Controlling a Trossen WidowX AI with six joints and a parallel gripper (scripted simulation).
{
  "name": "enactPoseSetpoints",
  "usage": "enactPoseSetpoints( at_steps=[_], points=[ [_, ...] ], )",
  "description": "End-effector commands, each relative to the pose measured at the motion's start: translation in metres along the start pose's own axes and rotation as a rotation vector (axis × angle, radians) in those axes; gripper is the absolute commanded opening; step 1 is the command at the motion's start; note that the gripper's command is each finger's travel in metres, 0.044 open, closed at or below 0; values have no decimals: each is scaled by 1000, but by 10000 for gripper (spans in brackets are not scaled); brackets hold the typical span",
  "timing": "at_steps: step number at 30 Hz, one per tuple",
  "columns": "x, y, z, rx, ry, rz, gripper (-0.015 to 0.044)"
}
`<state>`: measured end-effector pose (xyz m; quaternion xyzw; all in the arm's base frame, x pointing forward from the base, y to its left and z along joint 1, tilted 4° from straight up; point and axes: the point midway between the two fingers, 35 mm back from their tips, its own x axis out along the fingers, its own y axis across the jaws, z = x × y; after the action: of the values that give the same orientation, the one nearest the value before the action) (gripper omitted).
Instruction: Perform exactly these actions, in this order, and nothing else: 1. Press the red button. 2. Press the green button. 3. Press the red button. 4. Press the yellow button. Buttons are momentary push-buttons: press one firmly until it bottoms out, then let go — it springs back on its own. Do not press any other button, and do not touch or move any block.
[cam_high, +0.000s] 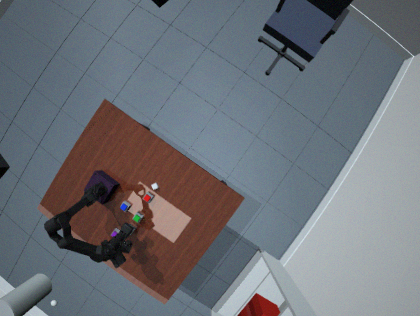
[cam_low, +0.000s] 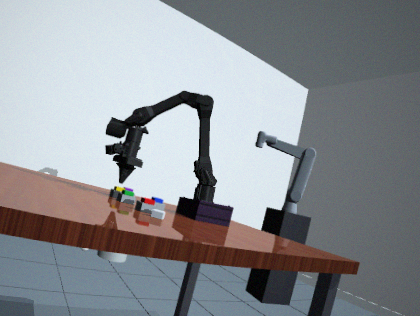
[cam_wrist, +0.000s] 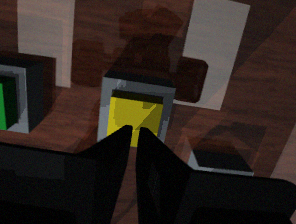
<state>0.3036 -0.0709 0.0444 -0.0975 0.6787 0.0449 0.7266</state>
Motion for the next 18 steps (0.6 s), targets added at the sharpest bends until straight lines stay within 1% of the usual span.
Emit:
enactPoseSetpoints(
  at_steps=[1,10,18],
  points=[
    [7,1,-1,-5,4,5,20],
    [21,1,-1,-5,4,5,20],
    [22,1,-1,-5,4,5,20]
  ],
)
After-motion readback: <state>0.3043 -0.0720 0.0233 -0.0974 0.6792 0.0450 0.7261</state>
